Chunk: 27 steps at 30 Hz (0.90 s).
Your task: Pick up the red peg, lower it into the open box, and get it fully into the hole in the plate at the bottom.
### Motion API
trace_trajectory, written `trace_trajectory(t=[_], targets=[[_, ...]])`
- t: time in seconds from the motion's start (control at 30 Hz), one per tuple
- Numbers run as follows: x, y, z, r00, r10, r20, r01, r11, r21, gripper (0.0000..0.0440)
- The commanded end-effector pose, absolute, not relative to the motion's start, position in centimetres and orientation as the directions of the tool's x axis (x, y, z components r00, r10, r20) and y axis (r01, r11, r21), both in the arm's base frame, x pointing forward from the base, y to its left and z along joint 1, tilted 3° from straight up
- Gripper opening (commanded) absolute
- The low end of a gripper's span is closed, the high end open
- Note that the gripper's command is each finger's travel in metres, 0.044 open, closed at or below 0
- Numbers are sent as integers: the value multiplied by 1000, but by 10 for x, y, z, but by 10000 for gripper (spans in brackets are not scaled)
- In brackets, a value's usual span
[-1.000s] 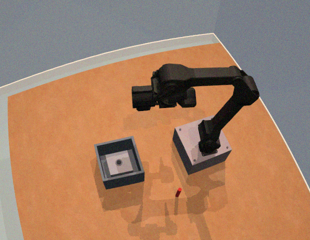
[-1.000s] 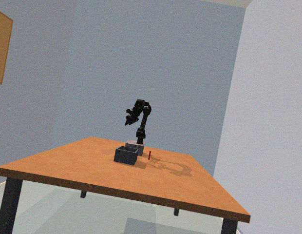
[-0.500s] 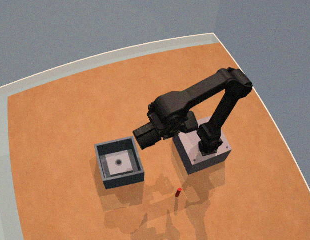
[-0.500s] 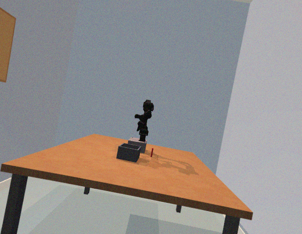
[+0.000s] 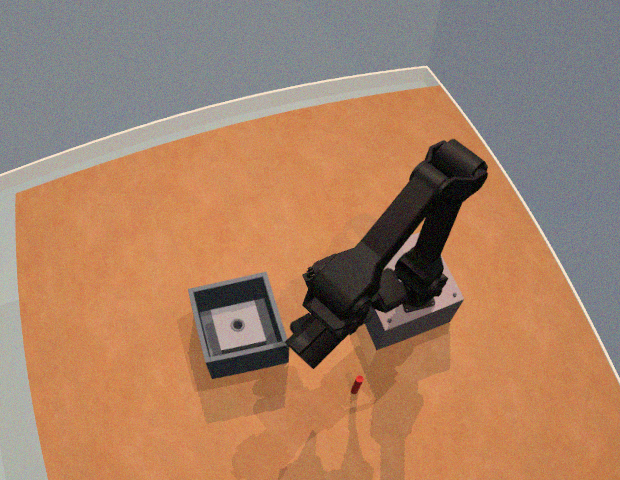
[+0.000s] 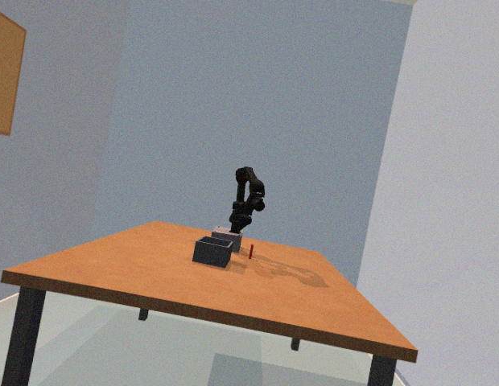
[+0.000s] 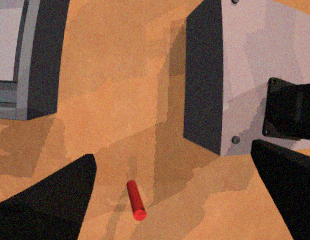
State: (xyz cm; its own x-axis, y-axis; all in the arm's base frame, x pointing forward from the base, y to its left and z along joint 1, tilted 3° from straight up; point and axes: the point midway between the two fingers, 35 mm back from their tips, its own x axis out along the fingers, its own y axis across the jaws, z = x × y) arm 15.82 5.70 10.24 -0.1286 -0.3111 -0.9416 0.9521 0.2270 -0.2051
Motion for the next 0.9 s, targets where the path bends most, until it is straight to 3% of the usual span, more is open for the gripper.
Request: trace_trajectory(t=[0.0, 0.7, 0.87], targets=[[155, 72, 81, -148, -302, -942, 938, 258, -231, 440], [169, 122, -12, -30, -168, -985, 910, 404, -96, 439], [164, 125, -27, -26, -146, -989, 903, 421, -86, 405]])
